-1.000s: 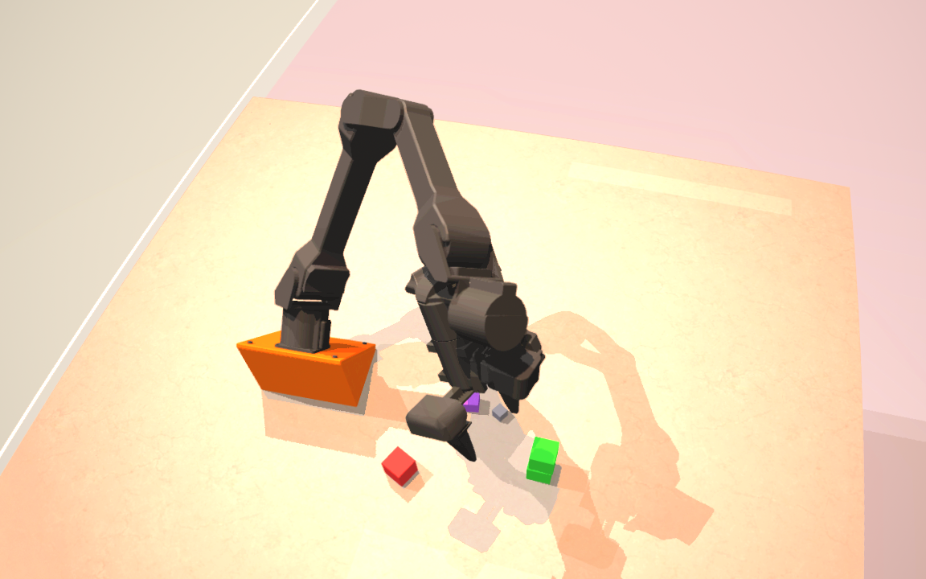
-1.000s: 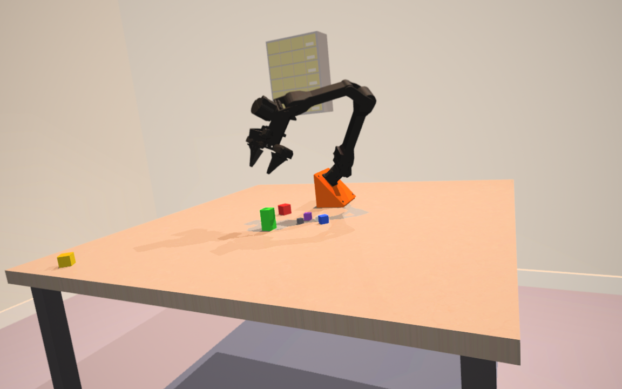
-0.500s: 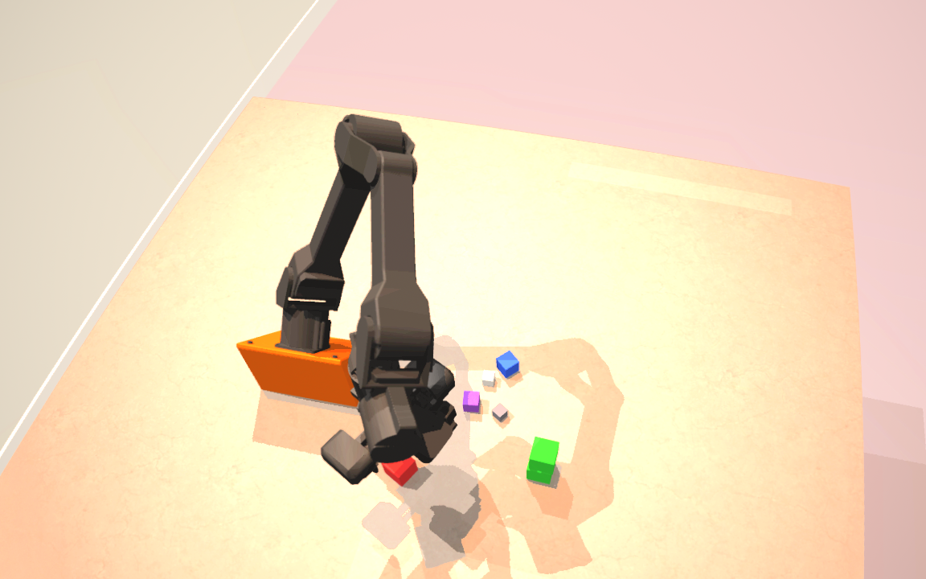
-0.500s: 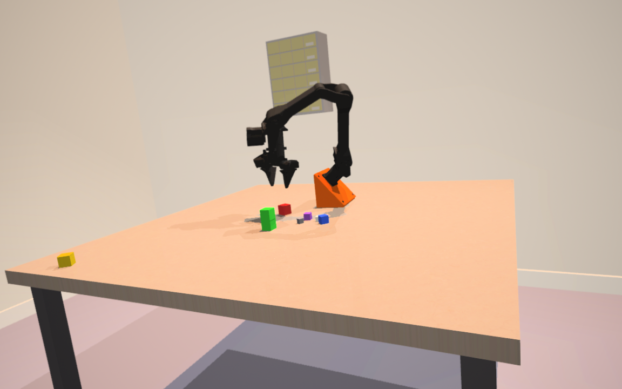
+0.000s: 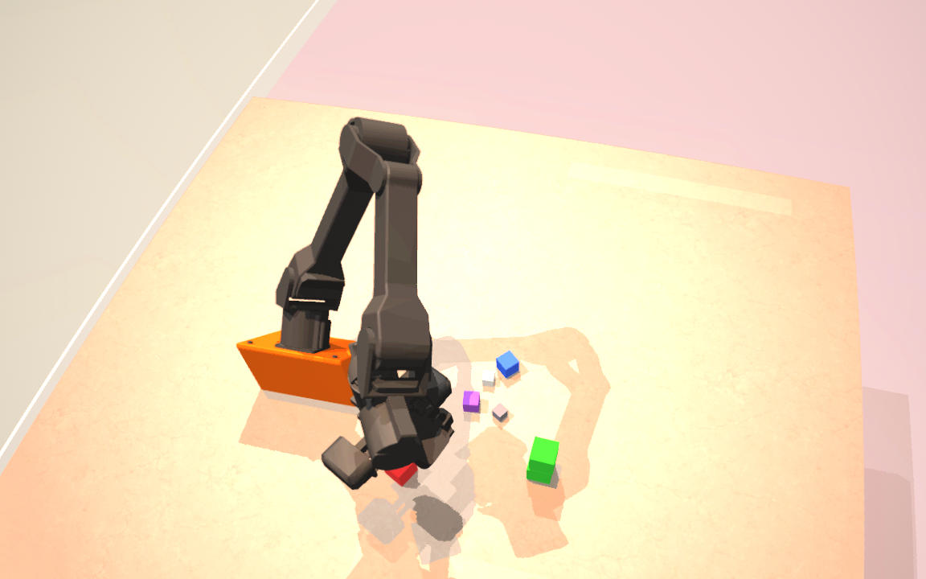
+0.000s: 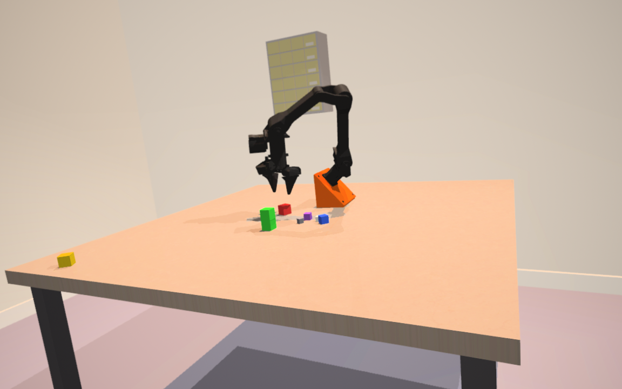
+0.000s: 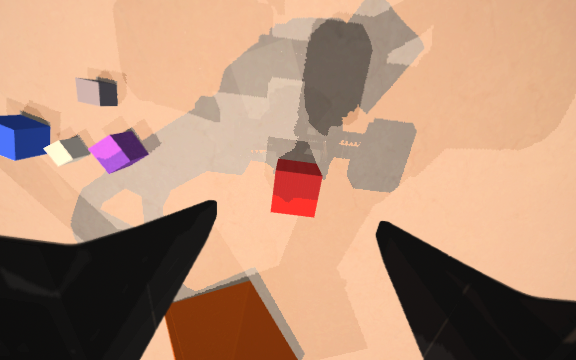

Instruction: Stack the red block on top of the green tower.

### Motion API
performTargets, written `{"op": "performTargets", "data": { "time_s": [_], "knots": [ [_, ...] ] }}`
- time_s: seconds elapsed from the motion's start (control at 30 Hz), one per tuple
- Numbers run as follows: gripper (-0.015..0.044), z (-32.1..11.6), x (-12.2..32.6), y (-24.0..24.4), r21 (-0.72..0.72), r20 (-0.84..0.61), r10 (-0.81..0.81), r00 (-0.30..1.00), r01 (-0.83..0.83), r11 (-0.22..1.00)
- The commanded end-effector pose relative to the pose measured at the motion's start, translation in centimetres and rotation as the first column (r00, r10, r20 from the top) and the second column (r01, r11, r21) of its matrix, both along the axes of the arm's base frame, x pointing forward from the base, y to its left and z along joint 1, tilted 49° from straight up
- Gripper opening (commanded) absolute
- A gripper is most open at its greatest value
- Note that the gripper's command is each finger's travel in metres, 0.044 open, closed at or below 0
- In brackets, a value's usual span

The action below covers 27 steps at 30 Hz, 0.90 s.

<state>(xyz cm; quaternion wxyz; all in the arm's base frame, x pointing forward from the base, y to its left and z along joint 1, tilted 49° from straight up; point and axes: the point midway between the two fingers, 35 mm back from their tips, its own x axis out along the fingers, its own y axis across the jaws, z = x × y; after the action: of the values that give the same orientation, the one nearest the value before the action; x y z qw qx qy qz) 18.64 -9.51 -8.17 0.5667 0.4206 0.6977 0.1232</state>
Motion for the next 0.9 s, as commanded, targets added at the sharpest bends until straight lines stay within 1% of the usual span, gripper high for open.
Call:
{"op": "performTargets", "data": {
  "time_s": [0.0,0.37,0.87],
  "knots": [
    [0.044,-1.6,-0.5,2.2,0.022,-0.016,0.002,1.0,-0.002,1.0],
    [0.044,-2.0,-0.6,2.4,0.022,-0.016,0.002,1.0,-0.002,1.0],
    [0.044,-3.6,-0.5,4.2,0.022,-0.016,0.002,1.0,-0.001,1.0]
  ]
}}
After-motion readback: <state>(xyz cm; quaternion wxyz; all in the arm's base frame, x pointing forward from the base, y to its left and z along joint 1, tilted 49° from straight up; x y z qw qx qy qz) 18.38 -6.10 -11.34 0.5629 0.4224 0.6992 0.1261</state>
